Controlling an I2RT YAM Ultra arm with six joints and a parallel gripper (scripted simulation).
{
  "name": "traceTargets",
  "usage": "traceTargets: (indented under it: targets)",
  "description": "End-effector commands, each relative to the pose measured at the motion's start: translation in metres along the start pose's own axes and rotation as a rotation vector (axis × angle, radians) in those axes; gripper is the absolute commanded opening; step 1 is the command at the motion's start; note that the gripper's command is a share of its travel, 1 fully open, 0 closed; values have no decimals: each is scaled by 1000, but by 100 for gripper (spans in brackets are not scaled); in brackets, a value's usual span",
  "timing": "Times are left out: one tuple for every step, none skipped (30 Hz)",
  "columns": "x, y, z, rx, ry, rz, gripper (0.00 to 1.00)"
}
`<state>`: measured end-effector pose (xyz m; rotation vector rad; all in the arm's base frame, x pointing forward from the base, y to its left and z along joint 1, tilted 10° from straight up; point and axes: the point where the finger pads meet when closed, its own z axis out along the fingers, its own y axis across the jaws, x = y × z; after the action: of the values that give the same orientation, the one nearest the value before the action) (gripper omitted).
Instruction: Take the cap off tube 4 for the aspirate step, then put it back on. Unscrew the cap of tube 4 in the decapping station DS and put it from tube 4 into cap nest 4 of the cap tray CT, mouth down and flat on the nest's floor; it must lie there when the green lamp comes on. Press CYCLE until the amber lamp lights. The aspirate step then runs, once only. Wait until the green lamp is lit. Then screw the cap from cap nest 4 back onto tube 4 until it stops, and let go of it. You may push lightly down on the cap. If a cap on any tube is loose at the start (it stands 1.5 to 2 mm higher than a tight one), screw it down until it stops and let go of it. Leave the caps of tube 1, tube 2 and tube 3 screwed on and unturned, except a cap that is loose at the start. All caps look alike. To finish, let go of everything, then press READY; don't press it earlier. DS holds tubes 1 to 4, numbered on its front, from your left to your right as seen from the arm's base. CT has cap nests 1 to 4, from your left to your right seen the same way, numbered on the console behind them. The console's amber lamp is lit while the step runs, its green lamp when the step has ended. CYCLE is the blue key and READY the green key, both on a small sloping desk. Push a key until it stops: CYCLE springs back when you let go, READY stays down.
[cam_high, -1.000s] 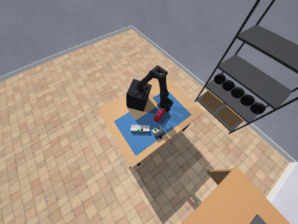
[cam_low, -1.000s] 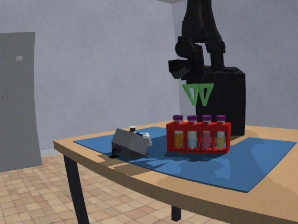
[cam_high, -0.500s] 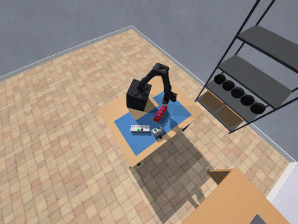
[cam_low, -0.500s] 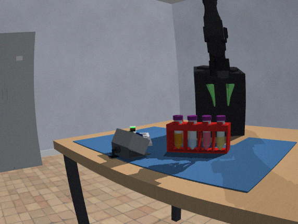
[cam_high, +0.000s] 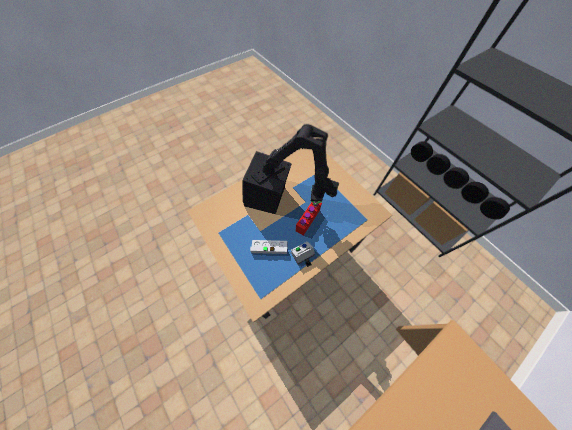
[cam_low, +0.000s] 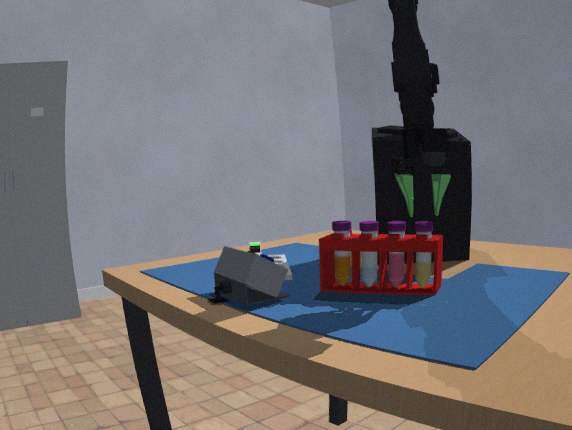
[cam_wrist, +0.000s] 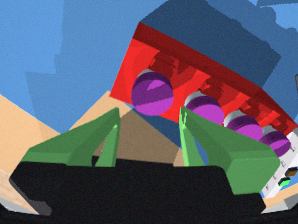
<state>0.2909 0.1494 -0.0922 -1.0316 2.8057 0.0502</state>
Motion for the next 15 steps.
traceTargets:
  targets:
    - [-9, -2, 6, 9, -33, -4, 49]
    - [-9, -2, 9, 9, -33, -4, 49]
    - [-9, -2, 9, 9, -33, -4, 49]
    - [-9, -2, 9, 9, -33, -4, 49]
    - [-10, -2, 11, 9, -33, -4, 49]
    - [-10, -2, 11, 9, -33, -4, 49]
    - [-10, -2, 11, 9, -33, -4, 49]
    - [-10, -2, 11, 9, -33, -4, 49]
    - [-10, -2, 11, 9, -33, -4, 49]
    - [-10, -2, 11, 9, -33, -4, 49]
    - [-10, -2, 11, 9, -33, -4, 49]
    - [-10, -2, 11, 9, -33, -4, 49]
    - [-10, -2, 11, 9, -33, -4, 49]
    - [-10, -2, 11, 9, -33, -4, 49]
    - [-10, -2, 11, 9, -33, -4, 49]
